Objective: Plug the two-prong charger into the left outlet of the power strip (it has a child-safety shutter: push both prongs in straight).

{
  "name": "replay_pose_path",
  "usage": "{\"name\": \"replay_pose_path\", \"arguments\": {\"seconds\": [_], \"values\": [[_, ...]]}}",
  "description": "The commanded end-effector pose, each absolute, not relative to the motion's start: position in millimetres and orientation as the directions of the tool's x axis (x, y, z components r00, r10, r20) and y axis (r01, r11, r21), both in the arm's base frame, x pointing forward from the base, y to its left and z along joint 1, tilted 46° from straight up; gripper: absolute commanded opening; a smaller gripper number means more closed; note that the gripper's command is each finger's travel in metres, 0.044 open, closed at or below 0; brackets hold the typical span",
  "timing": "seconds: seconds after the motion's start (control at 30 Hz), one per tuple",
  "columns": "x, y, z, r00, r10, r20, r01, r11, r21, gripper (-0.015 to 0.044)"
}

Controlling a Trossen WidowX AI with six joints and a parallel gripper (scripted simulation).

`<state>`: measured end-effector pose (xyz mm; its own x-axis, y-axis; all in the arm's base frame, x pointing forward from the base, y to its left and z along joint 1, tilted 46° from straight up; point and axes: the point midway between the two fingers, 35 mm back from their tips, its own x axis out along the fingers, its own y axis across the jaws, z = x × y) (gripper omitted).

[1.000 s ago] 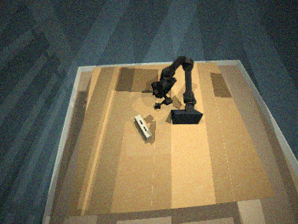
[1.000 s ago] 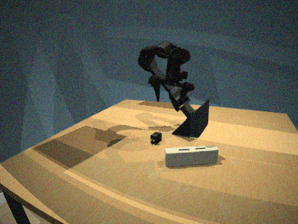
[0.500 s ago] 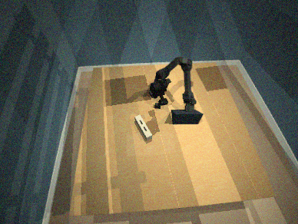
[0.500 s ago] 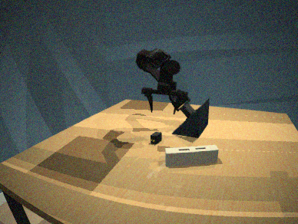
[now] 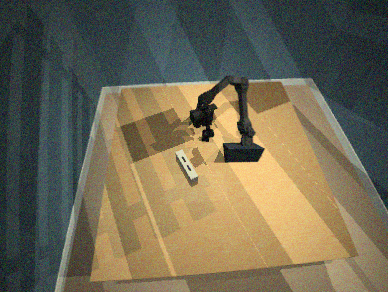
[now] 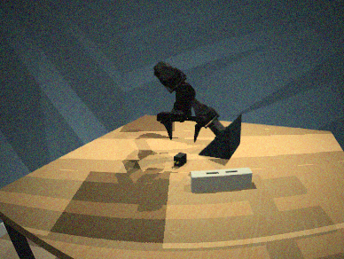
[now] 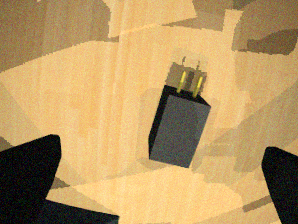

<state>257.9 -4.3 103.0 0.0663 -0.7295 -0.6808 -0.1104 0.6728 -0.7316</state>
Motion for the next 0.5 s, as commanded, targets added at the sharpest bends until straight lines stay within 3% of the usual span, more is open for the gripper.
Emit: {"name": "replay_pose_path", "arguments": {"seconds": [0.0, 0.47], "values": [[254, -15, 99, 0.023, -0.727, -0.686, -0.049, 0.685, -0.727, 0.044], [245, -41, 92, -0.078, -0.714, -0.695, 0.104, 0.688, -0.718, 0.044]]}}
